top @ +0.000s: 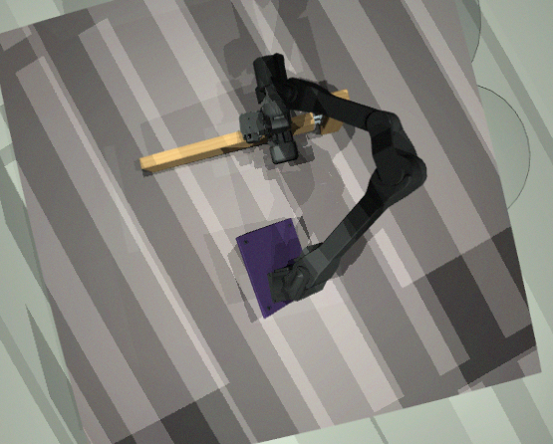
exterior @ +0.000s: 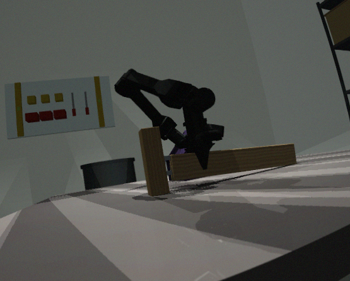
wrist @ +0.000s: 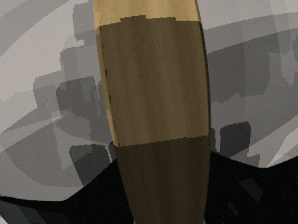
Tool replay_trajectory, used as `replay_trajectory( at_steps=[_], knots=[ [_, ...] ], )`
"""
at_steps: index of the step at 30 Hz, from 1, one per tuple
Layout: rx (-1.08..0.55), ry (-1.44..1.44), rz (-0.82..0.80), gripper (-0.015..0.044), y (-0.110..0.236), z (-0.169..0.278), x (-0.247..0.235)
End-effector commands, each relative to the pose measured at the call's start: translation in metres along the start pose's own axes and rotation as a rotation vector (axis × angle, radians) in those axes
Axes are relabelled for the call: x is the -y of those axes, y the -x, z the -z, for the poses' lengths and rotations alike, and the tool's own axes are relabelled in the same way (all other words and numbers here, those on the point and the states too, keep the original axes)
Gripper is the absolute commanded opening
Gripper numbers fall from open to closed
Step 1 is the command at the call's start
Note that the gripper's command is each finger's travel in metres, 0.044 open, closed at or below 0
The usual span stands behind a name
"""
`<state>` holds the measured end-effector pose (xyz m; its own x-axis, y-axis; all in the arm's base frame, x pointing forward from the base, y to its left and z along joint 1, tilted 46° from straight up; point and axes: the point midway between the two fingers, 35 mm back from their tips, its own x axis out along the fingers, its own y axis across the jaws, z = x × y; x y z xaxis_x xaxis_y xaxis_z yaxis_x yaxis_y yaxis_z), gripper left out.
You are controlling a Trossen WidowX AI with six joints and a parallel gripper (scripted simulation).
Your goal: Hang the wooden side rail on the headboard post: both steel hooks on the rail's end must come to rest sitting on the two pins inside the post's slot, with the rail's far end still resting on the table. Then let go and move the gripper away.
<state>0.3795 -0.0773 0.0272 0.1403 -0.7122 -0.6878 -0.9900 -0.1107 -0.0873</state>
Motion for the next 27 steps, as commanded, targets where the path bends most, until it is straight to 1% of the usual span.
replay_trajectory(
  at_steps=[1, 27],
  knots=[
    [0.0, -0.001, 0.011, 0.0, 0.0038, 0.0006, 0.0015],
    [0.0, -0.001, 0.011, 0.0, 0.0035, 0.0035, 0.0018]
  ],
)
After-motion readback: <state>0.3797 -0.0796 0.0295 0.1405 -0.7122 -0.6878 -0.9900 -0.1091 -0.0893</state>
